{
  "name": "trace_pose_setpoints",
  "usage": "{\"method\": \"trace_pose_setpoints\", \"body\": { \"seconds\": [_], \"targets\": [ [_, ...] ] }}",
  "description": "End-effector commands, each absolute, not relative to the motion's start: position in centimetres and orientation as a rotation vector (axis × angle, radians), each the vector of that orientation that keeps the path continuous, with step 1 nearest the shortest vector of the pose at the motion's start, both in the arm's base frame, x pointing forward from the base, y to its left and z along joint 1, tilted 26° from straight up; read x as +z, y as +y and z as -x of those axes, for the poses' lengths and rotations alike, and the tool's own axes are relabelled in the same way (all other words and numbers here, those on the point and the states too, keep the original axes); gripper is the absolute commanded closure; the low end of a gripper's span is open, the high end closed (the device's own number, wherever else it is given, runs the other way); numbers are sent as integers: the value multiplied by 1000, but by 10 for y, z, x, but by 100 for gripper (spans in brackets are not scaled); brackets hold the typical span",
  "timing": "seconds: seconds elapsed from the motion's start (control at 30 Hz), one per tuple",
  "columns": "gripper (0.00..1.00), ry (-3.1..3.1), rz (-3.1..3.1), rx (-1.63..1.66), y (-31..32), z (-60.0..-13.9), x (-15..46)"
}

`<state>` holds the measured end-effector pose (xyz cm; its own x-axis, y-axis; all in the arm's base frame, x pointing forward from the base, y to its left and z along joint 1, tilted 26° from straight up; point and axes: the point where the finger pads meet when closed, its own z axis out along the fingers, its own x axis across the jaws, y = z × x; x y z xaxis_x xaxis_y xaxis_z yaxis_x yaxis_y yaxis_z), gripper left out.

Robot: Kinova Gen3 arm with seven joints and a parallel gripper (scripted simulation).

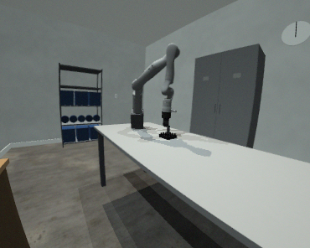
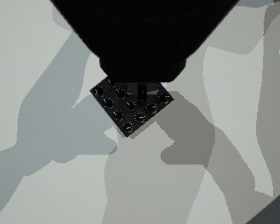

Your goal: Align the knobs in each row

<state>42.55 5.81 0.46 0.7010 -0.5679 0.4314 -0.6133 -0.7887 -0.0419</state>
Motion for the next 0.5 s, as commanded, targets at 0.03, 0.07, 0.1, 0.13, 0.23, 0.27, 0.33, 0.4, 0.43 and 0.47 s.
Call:
{"method": "trace_pose_setpoints", "body": {
  "seconds": [0.03, 0.07, 0.1, 0.13, 0.23, 0.27, 0.33, 0.4, 0.43, 0.47],
  "targets": [
    [70, -872, -2820, 648, 58, -426, 5],
    [70, -833, -2827, 644, 58, -426, 5],
    [70, -794, -2833, 641, 58, -426, 5],
    [70, -756, -2838, 637, 58, -426, 5],
    [70, -645, -2851, 626, 58, -426, 5],
    [70, -609, -2854, 622, 58, -426, 5],
    [70, -538, -2860, 615, 58, -426, 5],
    [70, -471, -2863, 607, 58, -426, 5],
    [70, -438, -2865, 603, 58, -426, 5],
    [70, -438, -2865, 603, 58, -426, 5]
  ]
}}
